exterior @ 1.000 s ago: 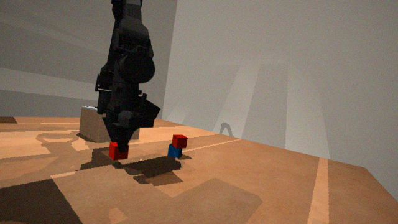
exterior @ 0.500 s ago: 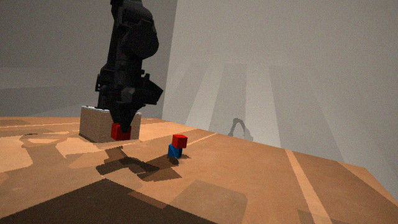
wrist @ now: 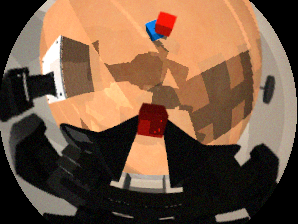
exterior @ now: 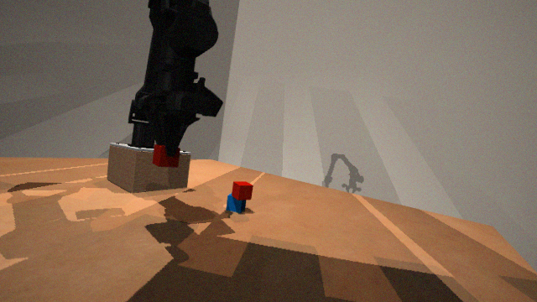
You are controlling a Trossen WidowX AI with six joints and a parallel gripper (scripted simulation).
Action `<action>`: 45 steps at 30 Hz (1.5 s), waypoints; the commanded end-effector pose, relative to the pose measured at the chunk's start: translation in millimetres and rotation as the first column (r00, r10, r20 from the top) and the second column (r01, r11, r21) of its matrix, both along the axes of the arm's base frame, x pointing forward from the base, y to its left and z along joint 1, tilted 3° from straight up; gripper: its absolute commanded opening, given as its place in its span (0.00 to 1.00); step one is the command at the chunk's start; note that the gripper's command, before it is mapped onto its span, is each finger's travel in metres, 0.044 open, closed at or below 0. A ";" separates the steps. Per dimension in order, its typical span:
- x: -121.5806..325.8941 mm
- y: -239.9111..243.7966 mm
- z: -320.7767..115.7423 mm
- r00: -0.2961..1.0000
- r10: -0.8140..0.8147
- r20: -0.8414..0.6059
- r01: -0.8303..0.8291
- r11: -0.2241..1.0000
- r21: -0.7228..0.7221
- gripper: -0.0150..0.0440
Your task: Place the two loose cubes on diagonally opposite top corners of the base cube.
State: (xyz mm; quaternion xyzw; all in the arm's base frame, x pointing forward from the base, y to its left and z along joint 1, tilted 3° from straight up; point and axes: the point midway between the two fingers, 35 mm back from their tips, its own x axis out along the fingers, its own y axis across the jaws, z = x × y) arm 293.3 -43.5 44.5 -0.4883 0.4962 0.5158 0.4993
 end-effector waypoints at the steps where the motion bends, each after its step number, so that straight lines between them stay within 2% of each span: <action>1: 1.6 7.3 3.3 0.998 -0.066 0.002 0.066 0.998 -0.005 0.43; 11: 3.0 35.2 3.0 0.948 -0.318 -0.004 0.318 0.948 -0.009 0.43; 22: 1.4 65.8 2.6 0.821 -0.571 -0.009 0.570 0.821 -0.016 0.43; 33: -3.4 96.0 2.3 0.629 -0.777 -0.014 0.777 0.629 -0.024 0.43; 45: -12.1 128.1 1.9 0.363 -0.932 -0.018 0.931 0.363 -0.036 0.43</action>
